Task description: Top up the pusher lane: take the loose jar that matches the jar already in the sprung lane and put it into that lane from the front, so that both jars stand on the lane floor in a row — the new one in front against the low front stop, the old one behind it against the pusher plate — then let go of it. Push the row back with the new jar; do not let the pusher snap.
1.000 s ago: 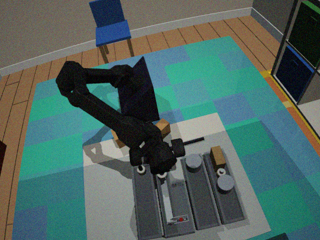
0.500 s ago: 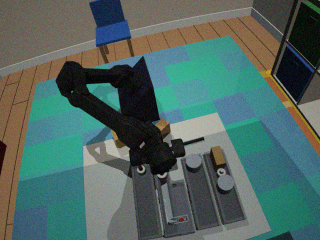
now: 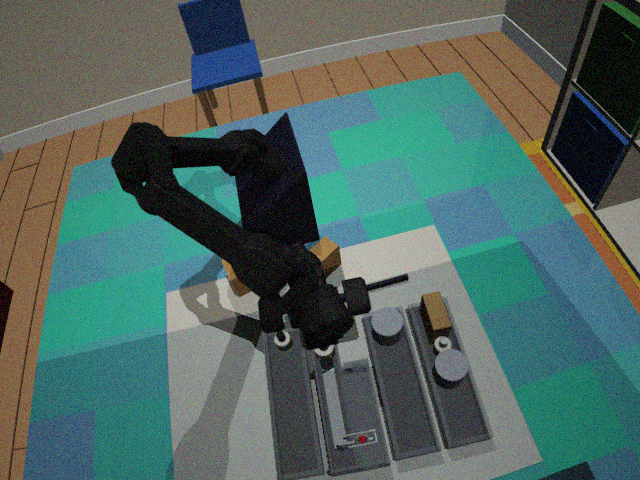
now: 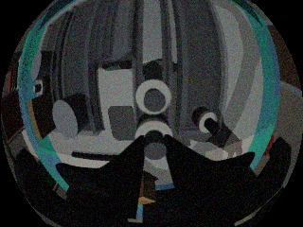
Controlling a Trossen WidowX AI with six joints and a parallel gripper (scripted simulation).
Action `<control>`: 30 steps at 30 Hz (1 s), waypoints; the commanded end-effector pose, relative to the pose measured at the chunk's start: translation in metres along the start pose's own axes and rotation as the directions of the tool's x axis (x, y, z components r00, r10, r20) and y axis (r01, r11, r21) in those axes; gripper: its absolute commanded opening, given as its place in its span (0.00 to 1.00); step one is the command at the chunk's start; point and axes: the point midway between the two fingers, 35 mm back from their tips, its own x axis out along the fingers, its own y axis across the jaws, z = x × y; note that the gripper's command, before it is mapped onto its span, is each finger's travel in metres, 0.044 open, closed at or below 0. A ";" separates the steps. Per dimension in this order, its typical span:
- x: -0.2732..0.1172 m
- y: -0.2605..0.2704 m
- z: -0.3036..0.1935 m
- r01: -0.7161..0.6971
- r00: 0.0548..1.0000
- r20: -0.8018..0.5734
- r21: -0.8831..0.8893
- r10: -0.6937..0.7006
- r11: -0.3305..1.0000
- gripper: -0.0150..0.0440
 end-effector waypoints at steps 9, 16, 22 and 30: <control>-0.002 -0.001 0.009 0.002 1.000 0.021 0.011 -0.002 1.000 0.25; -0.002 -0.001 0.010 0.002 1.000 0.022 0.011 -0.002 1.000 0.25; -0.002 -0.001 0.011 0.002 1.000 0.022 0.011 -0.002 1.000 0.25; -0.002 -0.001 0.012 0.002 1.000 0.022 0.011 -0.002 1.000 0.25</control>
